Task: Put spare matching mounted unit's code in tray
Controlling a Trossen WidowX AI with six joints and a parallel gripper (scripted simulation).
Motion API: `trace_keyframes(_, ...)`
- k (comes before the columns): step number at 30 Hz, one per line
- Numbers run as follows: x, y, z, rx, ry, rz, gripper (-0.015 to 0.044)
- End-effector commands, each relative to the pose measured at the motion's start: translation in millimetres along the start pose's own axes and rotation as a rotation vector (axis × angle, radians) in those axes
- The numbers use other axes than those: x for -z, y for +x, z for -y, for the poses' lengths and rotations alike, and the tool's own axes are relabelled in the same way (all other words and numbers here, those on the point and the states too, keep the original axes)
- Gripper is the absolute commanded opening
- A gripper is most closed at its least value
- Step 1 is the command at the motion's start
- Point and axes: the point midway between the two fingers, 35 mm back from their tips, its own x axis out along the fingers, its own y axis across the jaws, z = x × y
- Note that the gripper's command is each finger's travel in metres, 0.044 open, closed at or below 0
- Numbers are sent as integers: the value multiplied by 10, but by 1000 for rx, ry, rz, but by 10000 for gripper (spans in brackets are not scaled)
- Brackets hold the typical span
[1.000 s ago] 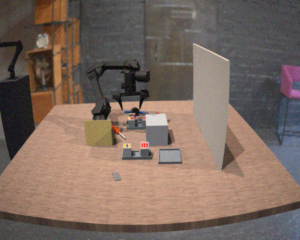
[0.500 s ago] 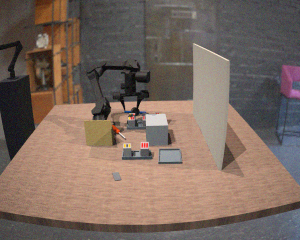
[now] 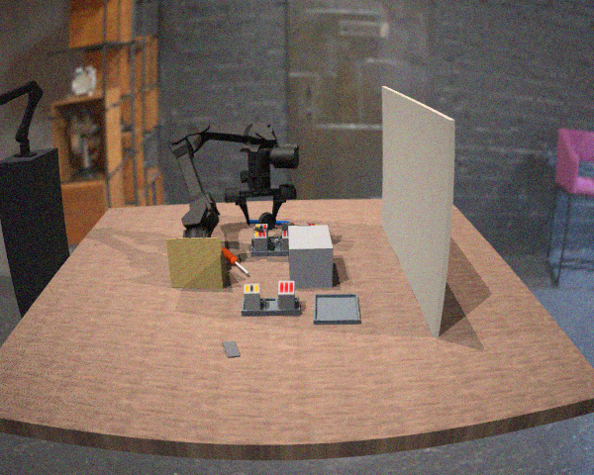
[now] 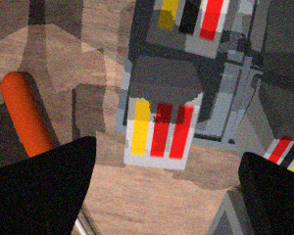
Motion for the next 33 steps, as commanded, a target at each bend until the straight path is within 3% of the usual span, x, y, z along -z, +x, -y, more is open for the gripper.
trace_keyframes(1,9,85,-13,-5,7,3,300)
trace_keyframes(33,-31,594,-30,-1,4,16,300)
